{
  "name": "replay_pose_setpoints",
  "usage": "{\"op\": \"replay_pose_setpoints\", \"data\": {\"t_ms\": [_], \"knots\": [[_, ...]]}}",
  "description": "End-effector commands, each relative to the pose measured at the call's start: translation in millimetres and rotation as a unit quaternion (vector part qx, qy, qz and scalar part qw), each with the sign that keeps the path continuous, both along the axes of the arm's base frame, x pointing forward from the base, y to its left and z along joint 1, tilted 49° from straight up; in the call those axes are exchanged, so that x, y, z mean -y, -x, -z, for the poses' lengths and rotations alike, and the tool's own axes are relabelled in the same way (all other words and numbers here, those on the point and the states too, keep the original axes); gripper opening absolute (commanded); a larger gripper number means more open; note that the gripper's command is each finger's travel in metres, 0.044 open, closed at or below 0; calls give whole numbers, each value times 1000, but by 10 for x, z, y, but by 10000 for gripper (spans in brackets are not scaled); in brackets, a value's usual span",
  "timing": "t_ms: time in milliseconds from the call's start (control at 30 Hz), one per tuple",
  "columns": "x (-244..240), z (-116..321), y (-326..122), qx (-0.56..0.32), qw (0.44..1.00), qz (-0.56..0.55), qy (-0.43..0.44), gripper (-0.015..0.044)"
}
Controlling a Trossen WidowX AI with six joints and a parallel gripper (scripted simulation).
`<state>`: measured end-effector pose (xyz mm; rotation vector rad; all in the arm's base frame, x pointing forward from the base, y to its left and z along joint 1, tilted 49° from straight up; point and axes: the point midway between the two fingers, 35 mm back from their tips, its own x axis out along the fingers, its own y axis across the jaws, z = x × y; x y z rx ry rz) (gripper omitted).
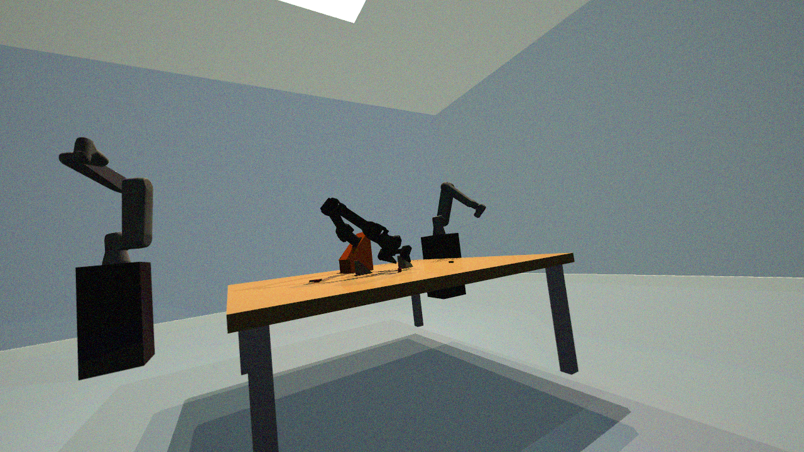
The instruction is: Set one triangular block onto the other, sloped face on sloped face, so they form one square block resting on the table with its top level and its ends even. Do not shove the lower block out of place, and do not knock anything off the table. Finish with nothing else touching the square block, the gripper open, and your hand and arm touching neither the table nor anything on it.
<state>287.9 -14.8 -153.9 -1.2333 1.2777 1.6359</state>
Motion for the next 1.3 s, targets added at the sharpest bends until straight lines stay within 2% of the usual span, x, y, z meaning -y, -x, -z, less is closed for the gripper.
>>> {"op": "replay_pose_setpoints", "data": {"t_ms": [0,500,767,1067,1267], "knots": [[-3,85,80,-7,1000,-1,-2,440],[0,265,166,-7,1000,-1,-2,440],[0,265,166,-7,1000,-1,-2,230],[0,265,166,-7,1000,-1,-2,170],[-20,242,152,-6,1000,0,-1,12]]}}
